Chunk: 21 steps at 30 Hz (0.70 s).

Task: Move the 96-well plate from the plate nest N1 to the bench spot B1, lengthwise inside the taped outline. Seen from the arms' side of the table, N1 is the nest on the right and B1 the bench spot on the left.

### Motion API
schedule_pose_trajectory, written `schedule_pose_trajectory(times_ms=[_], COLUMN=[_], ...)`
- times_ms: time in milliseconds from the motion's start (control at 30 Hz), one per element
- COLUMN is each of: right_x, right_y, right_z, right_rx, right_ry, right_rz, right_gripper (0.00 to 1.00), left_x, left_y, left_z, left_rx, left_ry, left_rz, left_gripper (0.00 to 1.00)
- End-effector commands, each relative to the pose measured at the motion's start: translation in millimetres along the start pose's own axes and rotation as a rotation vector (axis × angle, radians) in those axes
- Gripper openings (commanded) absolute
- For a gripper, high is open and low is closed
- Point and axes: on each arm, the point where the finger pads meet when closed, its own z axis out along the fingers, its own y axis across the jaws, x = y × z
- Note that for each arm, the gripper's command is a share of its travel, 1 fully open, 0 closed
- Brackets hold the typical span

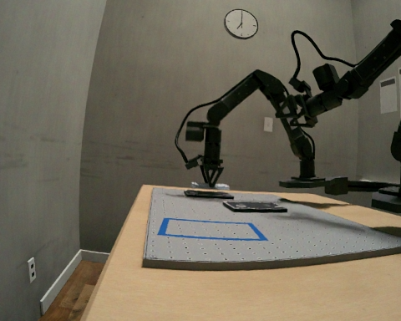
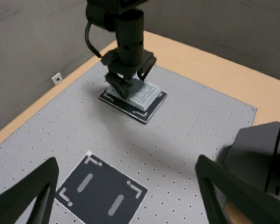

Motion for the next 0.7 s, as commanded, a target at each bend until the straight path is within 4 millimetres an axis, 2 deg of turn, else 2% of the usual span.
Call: schedule_pose_trajectory(times_ms=[0, 100, 200, 267, 333, 400, 500, 567, 667], right_x=[-7, -7, -6, -6, -6, -6, -6, -6, -6], right_y=[1, 1, 1, 1, 1, 1, 1, 1, 1], right_z=[-29, -29, -25, -25, -25, -25, -25, -25, -25], right_rx=[-0.001, -0.001, -0.002, -0.002, -0.002, -0.002, -0.002, -0.002, -0.002], right_ry=[-0.022, -0.022, -0.012, -0.012, -0.012, -0.012, -0.012, -0.012, -0.014], right_rz=[-0.002, -0.002, -0.002, -0.002, -0.002, -0.002, -0.002, -0.002, -0.002], right_gripper=[0.78, 0.78, 0.78, 0.78, 0.78, 0.78, 0.78, 0.78, 0.78], left_x=[-13, -14, 10, 10, 26, 45, 75, 98, 109], left_y=[2, 5, 4, 4, 4, 3, 2, 15, 35], left_z=[-3, -6, -10, -10, -20, -38, -82, -106, -135], left_rx=[-0.011, -0.026, -0.047, -0.047, -0.078, -0.117, -0.182, -0.26, -0.345], left_ry=[-0.043, -0.051, 0.042, 0.042, 0.103, 0.17, 0.243, 0.284, 0.263], left_rz=[-0.02, -0.036, -0.051, -0.051, -0.077, -0.102, -0.123, -0.124, -0.152], left_gripper=[1.0, 1.0, 1.0, 1.0, 1.0, 1.0, 1.0, 1.0, 1.0])
